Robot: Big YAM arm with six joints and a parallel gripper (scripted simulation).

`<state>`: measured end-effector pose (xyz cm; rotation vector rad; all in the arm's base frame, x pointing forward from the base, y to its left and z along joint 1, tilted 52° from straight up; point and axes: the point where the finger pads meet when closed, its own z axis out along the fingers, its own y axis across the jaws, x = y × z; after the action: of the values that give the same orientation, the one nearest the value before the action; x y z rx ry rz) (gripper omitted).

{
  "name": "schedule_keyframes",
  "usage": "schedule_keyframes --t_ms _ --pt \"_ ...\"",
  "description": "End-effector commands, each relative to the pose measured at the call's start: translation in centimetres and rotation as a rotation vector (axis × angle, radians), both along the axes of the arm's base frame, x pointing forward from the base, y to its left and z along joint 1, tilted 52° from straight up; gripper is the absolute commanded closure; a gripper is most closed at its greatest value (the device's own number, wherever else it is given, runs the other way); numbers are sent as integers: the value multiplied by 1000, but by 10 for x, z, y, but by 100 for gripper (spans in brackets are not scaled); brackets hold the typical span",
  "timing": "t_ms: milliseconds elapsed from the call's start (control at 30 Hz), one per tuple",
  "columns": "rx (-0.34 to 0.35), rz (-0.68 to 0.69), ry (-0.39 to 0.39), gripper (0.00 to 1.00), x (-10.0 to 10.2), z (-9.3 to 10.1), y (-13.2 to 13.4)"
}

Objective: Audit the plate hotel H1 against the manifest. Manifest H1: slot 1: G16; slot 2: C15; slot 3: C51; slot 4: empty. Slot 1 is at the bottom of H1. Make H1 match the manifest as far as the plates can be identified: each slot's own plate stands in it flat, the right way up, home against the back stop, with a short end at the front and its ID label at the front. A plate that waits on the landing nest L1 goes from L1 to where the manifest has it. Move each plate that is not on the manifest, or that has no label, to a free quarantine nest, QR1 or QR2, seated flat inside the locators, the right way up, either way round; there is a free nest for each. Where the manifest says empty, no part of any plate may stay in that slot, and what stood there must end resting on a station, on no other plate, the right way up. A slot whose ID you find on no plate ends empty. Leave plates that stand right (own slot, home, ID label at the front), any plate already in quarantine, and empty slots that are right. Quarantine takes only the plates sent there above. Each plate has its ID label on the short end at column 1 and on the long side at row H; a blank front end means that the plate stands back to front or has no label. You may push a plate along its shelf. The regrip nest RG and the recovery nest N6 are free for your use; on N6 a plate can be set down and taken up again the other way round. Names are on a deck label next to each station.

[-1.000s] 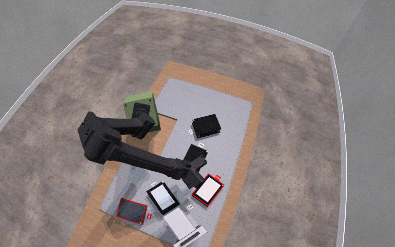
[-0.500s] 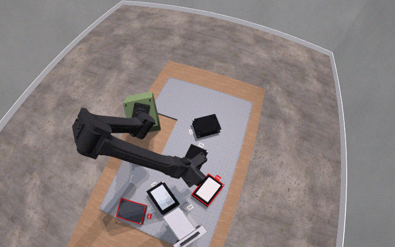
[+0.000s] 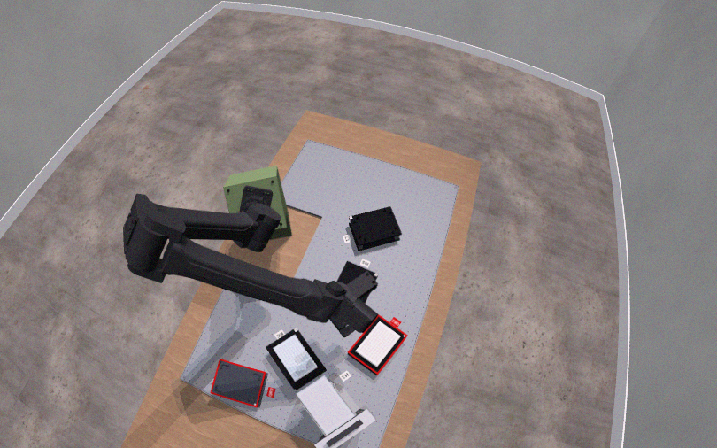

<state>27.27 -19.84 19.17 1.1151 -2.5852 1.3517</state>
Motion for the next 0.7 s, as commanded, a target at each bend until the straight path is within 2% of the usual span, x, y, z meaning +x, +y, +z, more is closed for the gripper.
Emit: schedule_keyframes --t_ms 0,433,600,667 --pt "-5 8 -77 0 9 32 11" --pt "-1 9 -80 0 0 48 29" --pt "43 -86 -134 0 -23 34 15" --pt "57 -115 -168 0 -28 36 11"
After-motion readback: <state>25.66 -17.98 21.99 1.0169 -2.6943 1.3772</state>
